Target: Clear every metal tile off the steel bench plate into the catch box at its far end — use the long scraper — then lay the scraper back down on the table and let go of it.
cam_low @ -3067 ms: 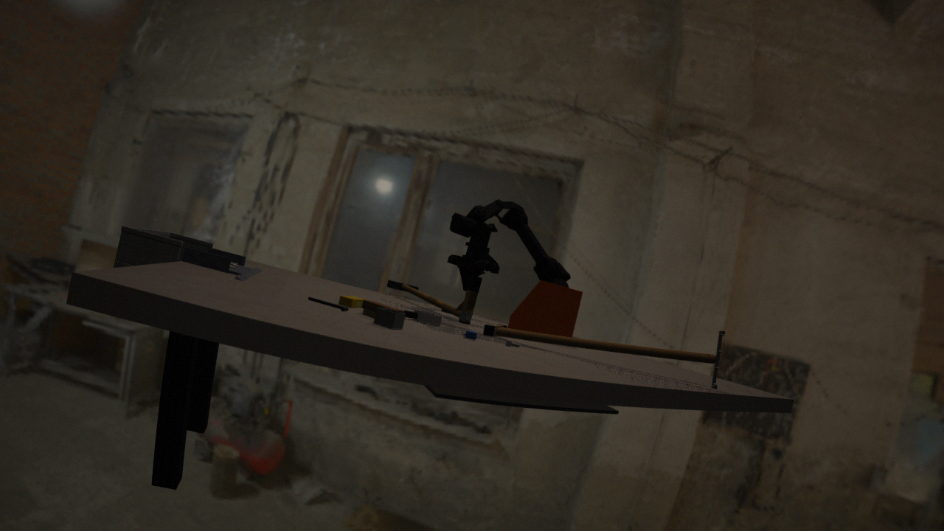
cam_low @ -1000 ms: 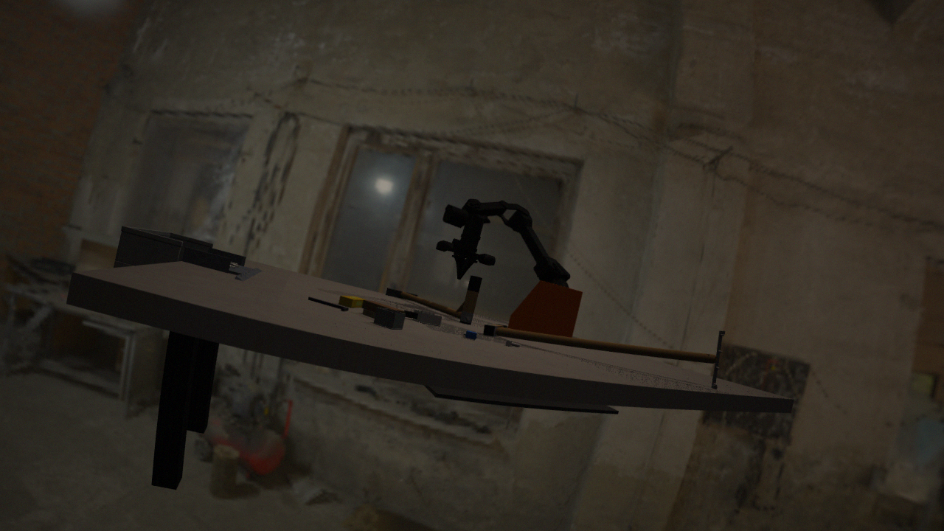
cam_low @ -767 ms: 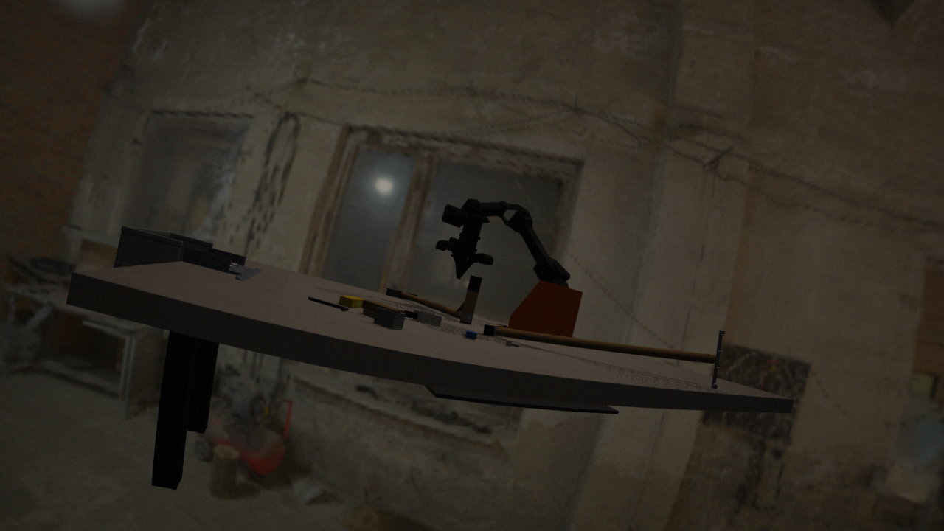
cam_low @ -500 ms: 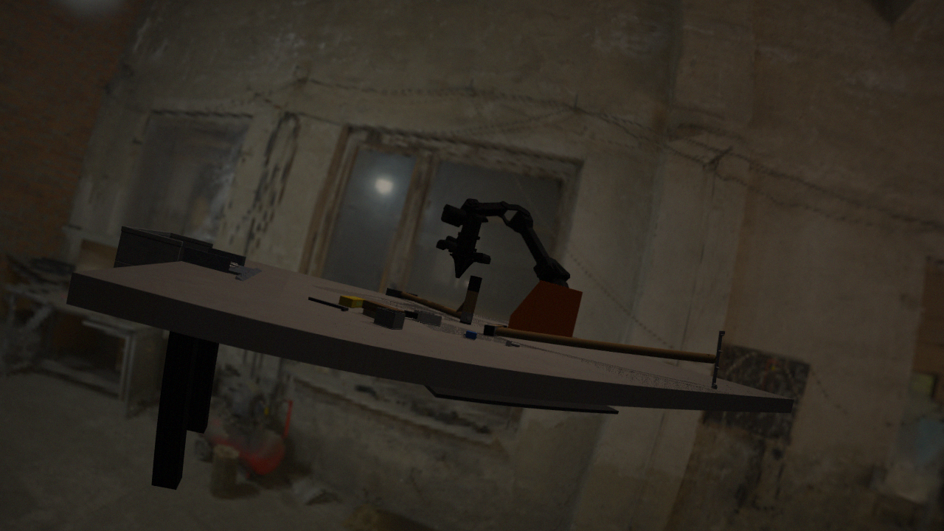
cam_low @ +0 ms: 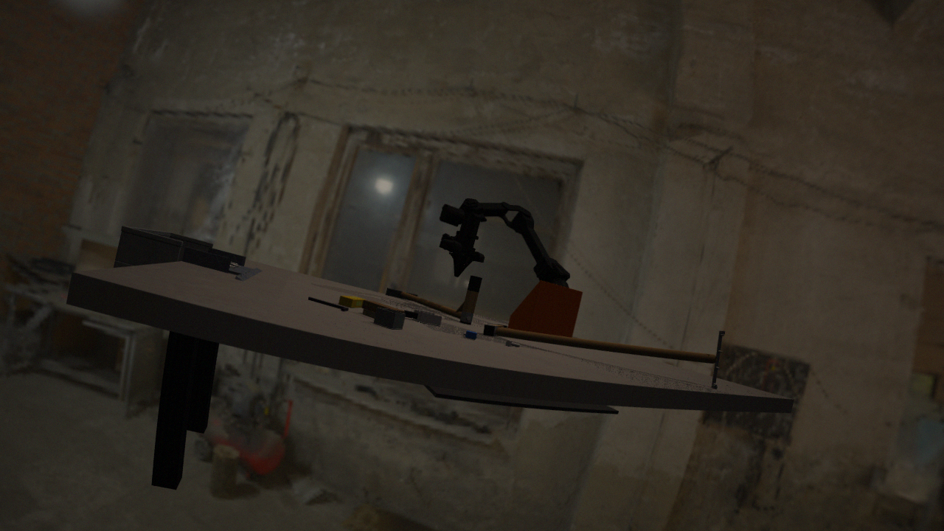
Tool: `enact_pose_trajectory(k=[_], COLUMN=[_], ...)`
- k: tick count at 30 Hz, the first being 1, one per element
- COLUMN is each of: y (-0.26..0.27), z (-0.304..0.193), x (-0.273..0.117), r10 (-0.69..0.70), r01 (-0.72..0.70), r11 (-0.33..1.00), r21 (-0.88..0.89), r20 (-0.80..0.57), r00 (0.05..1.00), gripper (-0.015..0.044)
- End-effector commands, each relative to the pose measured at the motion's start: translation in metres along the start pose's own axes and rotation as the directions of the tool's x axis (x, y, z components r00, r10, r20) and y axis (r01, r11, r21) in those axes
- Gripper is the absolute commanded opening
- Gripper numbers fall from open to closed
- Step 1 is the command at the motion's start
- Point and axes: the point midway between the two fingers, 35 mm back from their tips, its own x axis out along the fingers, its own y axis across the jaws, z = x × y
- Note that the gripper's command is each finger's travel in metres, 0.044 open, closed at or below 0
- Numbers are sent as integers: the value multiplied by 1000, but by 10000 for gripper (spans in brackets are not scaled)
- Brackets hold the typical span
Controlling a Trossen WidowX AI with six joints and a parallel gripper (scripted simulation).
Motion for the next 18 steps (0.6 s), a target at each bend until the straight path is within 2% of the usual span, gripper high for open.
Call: enact_pose_trajectory(k=[1,18], y=[-5,-18], z=[5,19], x=[-1,-6], r10=[-2,-7], r01=[1,4], r11=[995,885], r21=[-101,-466], r20=[-3,-3], r00=[1000,1000], gripper=[0,0])
